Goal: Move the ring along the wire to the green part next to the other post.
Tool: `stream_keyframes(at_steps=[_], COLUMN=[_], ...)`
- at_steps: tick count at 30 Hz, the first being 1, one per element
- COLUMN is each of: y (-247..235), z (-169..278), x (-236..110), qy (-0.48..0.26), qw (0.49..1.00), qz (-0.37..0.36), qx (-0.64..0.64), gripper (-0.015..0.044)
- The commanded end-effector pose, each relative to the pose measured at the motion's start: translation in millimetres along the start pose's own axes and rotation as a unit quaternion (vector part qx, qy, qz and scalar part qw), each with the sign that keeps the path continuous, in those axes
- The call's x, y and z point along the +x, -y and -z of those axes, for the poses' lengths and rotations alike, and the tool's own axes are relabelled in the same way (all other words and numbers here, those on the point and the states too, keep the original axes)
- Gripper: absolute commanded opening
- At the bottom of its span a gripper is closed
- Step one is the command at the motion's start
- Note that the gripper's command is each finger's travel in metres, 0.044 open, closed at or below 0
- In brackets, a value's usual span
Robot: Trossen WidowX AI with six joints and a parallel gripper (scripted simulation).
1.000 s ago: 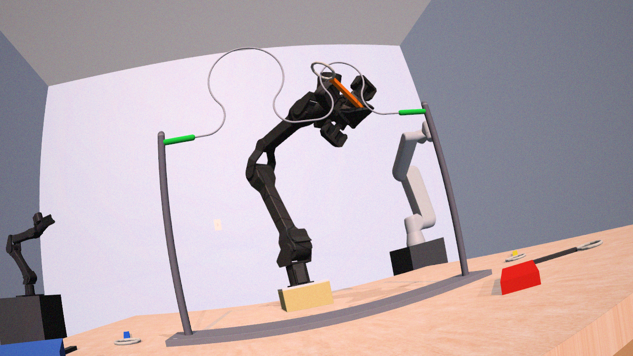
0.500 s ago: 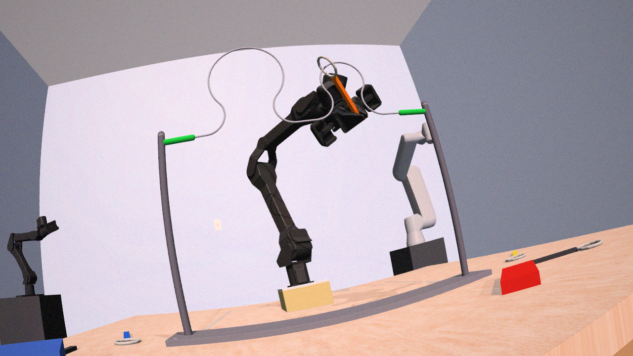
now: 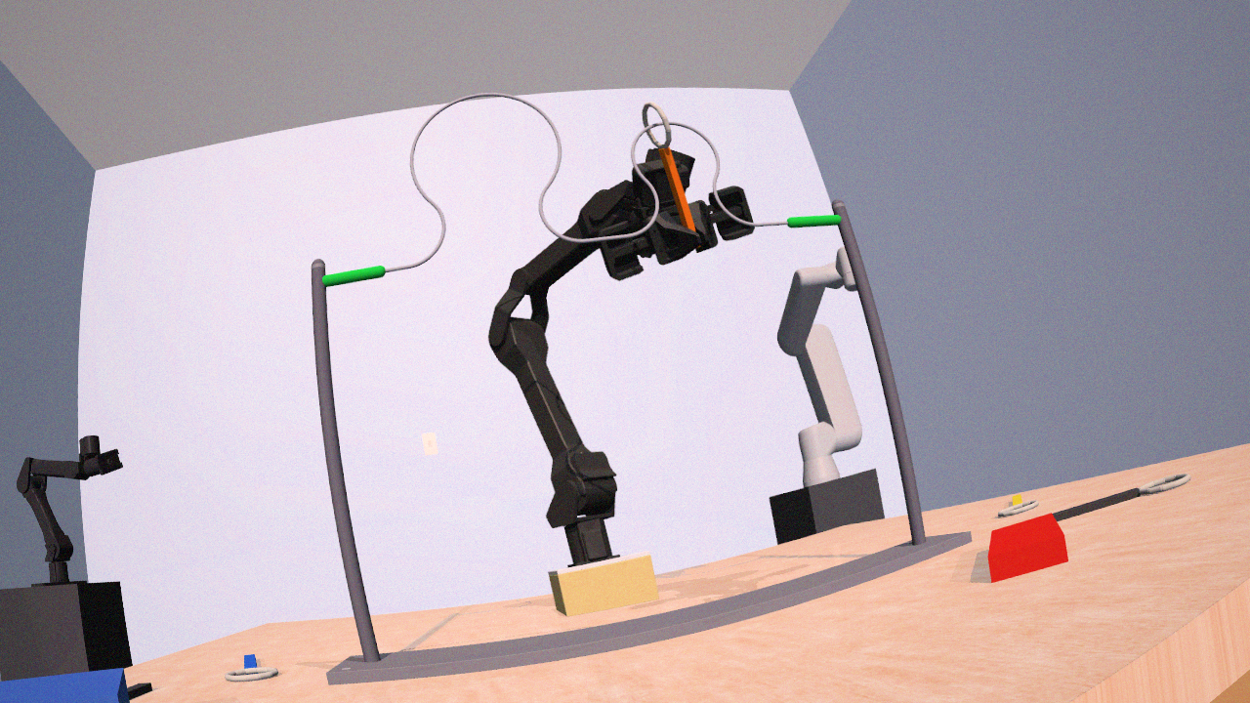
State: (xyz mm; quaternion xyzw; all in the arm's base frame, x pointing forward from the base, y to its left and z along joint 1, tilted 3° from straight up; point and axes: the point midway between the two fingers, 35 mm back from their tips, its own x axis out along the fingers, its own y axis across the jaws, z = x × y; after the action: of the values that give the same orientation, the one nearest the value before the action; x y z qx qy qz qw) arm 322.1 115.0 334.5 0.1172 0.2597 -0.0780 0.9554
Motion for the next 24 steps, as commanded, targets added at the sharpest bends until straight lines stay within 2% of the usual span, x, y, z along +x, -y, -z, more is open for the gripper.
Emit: stream_keyframes(at_steps=[1,24], y=[6,37], z=[-1,-10], x=[0,-1], qy=[0.007,0.033], qw=[0.999,0.959], qz=[0.024,0.139], qx=[-0.041,-0.245], gripper=[-0.0150,-0.0150])
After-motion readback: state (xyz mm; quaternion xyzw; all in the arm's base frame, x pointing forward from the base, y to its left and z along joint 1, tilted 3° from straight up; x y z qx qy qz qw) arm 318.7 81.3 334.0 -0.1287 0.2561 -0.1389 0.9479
